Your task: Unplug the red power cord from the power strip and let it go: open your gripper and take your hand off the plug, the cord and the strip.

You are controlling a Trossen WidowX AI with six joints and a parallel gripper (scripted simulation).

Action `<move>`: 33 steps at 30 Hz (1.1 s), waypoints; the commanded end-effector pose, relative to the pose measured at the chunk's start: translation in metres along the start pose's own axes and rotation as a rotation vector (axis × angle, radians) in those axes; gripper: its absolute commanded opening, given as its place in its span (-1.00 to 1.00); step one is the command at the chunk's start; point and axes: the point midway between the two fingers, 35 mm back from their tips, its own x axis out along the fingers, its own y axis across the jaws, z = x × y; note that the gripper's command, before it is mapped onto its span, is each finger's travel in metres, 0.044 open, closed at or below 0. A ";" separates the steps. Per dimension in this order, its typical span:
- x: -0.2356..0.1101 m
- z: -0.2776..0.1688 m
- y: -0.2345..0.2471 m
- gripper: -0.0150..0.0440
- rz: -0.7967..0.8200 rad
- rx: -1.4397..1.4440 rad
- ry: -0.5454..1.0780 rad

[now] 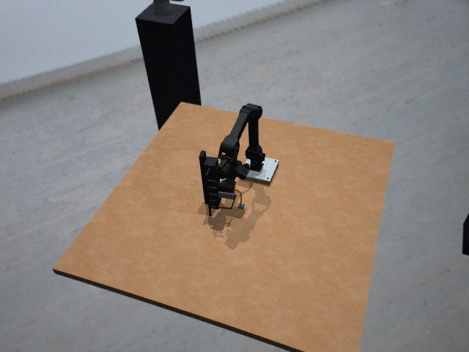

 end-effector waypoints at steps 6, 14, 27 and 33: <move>0.000 0.023 -0.002 -0.49 -0.004 -0.008 -0.024; -0.001 0.036 -0.002 -0.49 -0.003 -0.009 -0.026; -0.001 0.041 -0.001 -0.14 -0.001 -0.011 -0.029; -0.001 0.040 -0.001 0.40 -0.001 -0.011 -0.029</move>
